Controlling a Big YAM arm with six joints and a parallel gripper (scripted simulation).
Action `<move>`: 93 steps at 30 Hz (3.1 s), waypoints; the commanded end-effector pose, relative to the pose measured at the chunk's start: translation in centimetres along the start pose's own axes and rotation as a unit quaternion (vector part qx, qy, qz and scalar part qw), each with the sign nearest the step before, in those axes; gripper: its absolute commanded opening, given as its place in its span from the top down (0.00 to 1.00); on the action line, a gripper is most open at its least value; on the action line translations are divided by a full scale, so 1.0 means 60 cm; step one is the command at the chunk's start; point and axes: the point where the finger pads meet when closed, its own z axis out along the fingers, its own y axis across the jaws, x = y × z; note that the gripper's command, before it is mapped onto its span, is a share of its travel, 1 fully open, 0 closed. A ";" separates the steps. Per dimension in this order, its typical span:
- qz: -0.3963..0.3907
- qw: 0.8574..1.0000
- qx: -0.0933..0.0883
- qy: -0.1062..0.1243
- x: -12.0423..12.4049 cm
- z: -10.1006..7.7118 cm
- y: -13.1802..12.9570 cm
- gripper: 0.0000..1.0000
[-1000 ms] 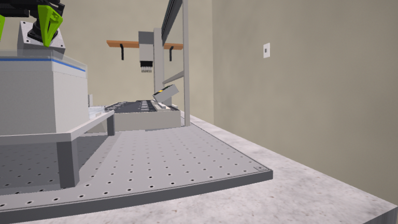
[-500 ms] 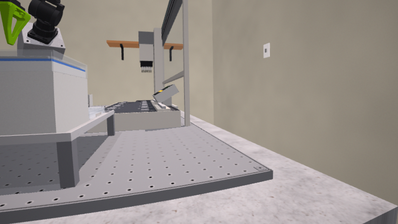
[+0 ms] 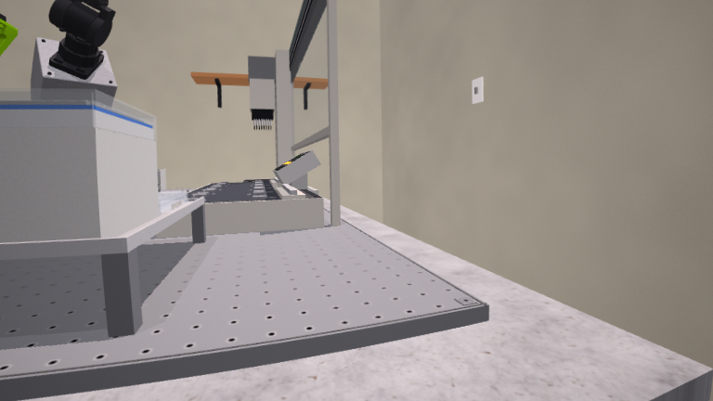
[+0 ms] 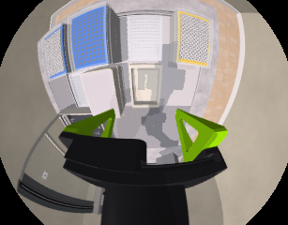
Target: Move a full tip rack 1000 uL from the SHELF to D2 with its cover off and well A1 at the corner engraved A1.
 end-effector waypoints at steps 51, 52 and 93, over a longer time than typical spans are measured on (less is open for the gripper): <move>-0.007 1.000 -0.001 0.006 0.008 -0.021 -0.003 0.00; -0.007 1.000 -0.001 0.006 0.008 -0.021 -0.003 0.00; -0.220 0.975 -0.006 -0.014 0.157 -0.037 0.062 0.00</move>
